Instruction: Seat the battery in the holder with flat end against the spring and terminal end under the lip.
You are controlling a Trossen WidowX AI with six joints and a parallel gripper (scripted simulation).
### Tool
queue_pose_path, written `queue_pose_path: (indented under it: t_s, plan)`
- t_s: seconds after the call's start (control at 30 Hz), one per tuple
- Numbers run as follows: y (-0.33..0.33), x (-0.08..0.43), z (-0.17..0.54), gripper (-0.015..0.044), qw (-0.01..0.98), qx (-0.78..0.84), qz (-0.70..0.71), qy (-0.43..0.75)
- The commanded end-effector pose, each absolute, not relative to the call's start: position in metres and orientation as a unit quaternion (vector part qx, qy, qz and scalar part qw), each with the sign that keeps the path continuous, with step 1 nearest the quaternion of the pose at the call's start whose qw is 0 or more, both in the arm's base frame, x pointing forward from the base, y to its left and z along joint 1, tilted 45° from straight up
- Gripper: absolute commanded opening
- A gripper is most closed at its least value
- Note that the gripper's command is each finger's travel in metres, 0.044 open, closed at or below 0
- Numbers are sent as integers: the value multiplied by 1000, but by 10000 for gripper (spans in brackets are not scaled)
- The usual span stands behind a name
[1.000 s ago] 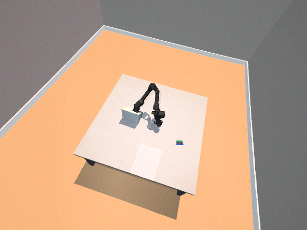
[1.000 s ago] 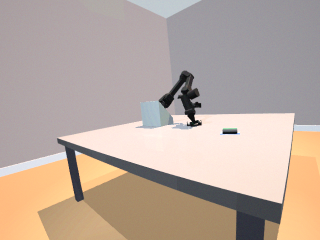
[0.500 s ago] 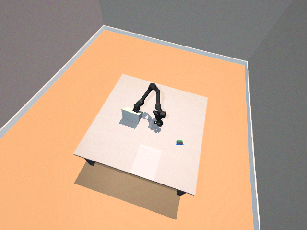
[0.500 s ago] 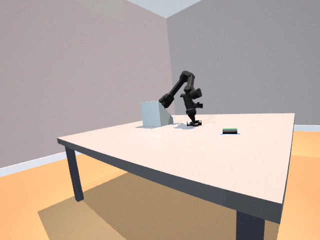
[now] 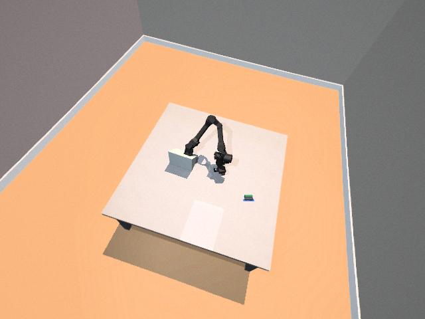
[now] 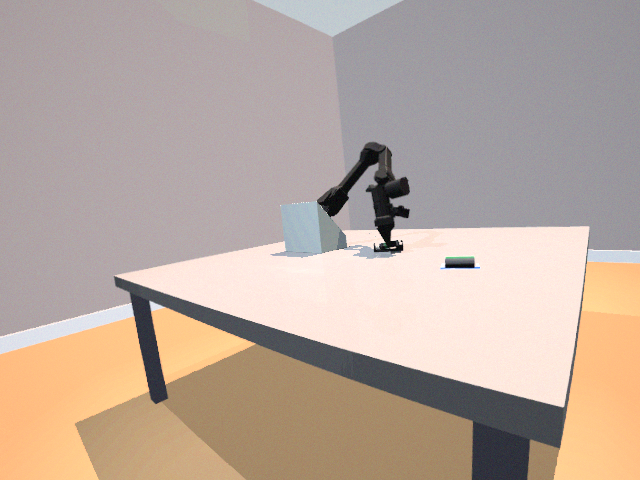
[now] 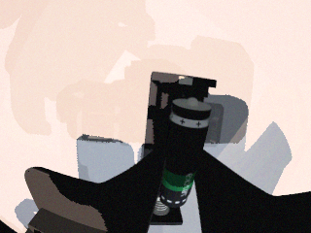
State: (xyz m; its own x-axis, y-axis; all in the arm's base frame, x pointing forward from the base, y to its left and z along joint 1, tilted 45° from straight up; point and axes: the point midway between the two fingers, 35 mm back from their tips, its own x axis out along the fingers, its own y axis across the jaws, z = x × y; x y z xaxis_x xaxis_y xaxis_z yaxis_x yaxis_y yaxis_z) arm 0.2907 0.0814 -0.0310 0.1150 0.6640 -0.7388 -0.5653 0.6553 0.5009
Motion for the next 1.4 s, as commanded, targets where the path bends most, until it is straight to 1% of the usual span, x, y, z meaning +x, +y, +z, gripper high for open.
queue_pose_path:
  t_s: [0.0, 0.63, 1.37]
  plan:
    - [85, 282, -35, 65, 728, 38, 416, 544]
    - [88, 283, -32, 65, 695, -1, 408, 592]
    - [89, 283, -32, 65, 696, -9, 400, 597]
